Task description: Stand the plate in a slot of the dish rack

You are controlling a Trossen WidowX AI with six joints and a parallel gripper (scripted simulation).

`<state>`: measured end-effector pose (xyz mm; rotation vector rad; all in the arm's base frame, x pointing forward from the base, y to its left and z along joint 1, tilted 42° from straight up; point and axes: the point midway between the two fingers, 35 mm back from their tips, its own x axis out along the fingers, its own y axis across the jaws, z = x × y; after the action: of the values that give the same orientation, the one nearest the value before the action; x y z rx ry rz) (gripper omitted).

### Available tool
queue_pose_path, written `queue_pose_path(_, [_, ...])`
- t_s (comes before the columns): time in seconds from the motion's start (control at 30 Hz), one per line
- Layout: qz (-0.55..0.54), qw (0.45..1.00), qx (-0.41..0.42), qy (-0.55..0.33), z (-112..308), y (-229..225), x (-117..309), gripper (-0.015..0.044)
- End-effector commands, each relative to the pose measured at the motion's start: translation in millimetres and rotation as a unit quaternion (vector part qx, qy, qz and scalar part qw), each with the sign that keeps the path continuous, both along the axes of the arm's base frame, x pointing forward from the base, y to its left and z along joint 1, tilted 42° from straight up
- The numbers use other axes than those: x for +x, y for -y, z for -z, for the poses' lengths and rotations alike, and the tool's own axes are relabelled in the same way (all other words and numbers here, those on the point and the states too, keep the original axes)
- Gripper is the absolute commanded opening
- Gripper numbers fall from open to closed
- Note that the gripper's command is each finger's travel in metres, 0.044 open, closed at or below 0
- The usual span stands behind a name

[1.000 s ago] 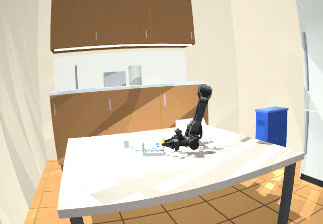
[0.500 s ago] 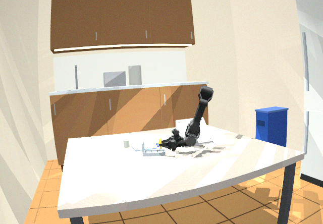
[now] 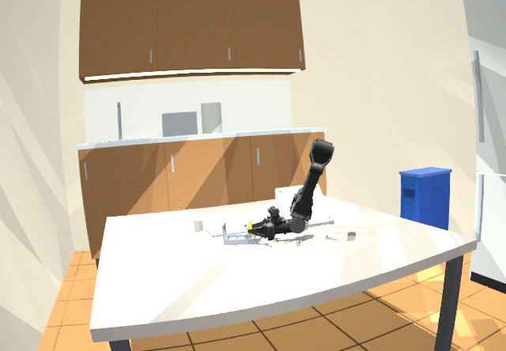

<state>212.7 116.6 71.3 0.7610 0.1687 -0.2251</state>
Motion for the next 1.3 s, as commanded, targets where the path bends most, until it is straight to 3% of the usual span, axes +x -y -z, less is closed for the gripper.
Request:
queue_pose_path(0.0, [-0.001, 1.0, 0.0, 0.0, -1, 1, 0, 0.0])
queue_pose_path(0.2, [-0.001, 1.0, 0.0, 0.0, -1, 1, 0, 0.0])
queue_pose_path(0.7, [0.0, 1.0, 0.001, 0.0, -1, 1, 0, 0.0394])
queue_pose_path(1.0, [0.0, 1.0, 0.001, 0.0, -2, 1, 0, 0.04])
queue_pose_path(1.27, [0.004, 1.0, 0.0, -0.013, -37, 24, 14, 0.04])
